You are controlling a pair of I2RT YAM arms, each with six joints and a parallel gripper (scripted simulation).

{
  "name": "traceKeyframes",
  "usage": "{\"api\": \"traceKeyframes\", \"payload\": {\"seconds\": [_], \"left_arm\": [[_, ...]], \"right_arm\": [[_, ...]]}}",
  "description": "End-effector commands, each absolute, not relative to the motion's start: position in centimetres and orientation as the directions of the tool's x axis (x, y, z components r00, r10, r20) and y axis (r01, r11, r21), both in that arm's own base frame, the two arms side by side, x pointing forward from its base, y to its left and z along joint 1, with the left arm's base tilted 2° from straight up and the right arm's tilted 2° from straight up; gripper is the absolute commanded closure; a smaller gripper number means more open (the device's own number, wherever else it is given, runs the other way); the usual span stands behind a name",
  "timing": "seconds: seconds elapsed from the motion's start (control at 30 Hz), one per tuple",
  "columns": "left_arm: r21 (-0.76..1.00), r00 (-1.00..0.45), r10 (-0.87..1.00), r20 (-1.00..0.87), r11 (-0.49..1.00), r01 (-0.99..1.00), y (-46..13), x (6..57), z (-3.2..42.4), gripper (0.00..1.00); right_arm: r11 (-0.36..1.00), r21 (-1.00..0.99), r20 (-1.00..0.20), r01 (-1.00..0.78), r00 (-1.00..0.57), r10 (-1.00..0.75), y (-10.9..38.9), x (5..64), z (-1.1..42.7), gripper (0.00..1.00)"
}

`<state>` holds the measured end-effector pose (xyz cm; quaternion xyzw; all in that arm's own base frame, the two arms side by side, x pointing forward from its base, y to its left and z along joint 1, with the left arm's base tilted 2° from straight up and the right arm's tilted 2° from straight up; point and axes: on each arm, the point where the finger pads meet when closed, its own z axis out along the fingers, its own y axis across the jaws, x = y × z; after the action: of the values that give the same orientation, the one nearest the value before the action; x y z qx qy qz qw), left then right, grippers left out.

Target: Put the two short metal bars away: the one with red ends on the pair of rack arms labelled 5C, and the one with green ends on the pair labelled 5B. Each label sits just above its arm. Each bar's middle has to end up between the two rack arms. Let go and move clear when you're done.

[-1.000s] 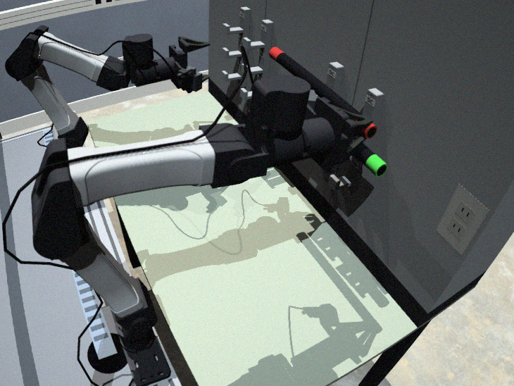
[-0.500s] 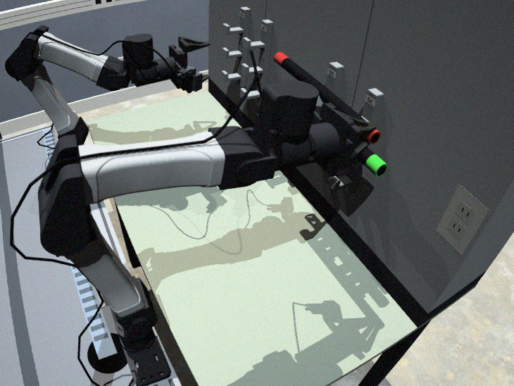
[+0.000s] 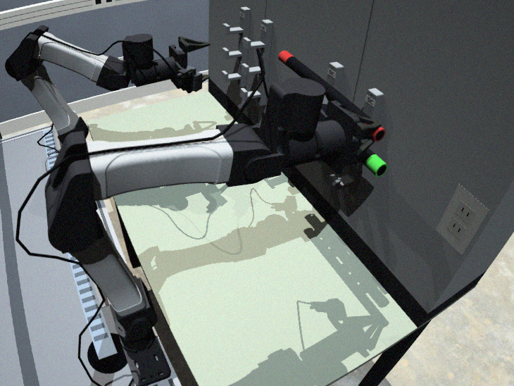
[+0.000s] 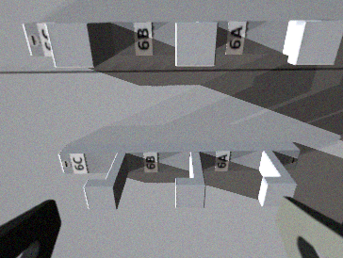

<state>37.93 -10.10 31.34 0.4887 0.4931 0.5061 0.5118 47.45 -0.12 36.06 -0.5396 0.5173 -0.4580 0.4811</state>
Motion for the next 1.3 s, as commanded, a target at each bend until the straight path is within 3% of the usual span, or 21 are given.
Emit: {"api": "traceKeyframes", "payload": {"seconds": [0.0,1.27], "left_arm": [[0.999,0.009,1.000,-0.018,0.019,-0.035,-9.9,37.4,31.1,0.00],[0.999,0.009,1.000,-0.018,0.019,-0.035,-9.9,37.4,31.1,0.00]], "right_arm": [[0.015,-0.999,-0.016,-0.030,0.043,-0.999,0.0,48.3,39.5,1.00],[0.015,-0.999,-0.016,-0.030,0.043,-0.999,-0.1,50.9,39.8,1.00]]}}
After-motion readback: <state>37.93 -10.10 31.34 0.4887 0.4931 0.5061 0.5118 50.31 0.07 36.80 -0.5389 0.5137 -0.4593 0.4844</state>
